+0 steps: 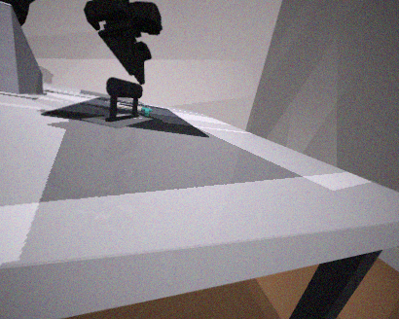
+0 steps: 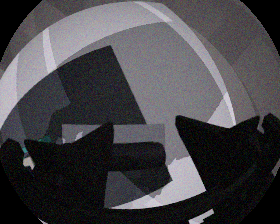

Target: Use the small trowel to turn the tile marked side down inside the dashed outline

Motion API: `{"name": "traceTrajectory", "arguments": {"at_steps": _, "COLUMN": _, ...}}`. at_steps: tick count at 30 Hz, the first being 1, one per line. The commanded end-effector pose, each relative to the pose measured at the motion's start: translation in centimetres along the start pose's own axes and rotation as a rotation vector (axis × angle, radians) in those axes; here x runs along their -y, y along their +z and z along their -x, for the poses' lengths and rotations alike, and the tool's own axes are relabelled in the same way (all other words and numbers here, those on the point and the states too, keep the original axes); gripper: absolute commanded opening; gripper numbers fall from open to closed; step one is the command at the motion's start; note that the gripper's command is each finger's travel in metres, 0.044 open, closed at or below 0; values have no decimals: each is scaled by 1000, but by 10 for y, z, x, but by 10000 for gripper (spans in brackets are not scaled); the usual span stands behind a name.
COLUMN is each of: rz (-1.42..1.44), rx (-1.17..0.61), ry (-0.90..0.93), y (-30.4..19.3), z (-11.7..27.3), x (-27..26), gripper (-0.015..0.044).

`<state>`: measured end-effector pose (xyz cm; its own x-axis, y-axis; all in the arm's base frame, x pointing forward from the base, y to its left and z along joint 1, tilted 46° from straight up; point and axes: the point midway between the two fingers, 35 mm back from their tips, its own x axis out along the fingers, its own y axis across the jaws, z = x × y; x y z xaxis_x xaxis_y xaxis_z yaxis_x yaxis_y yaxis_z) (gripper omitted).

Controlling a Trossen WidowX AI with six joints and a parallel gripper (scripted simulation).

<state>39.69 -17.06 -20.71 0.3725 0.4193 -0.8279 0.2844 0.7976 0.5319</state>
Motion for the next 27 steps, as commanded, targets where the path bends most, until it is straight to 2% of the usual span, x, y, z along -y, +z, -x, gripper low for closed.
{"name": "traceTrajectory", "arguments": {"at_steps": 1, "rz": -94, "rx": 27, "ry": -8, "y": -2, "z": 1, "x": 0, "gripper": 300}}
{"name": "traceTrajectory", "arguments": {"at_steps": 17, "rz": -615, "rx": 177, "ry": 18, "y": -12, "z": 7, "x": -2, "gripper": 300}}
{"name": "traceTrajectory", "arguments": {"at_steps": 27, "rz": -930, "rx": 261, "ry": 103, "y": -18, "z": 17, "x": -13, "gripper": 300}}
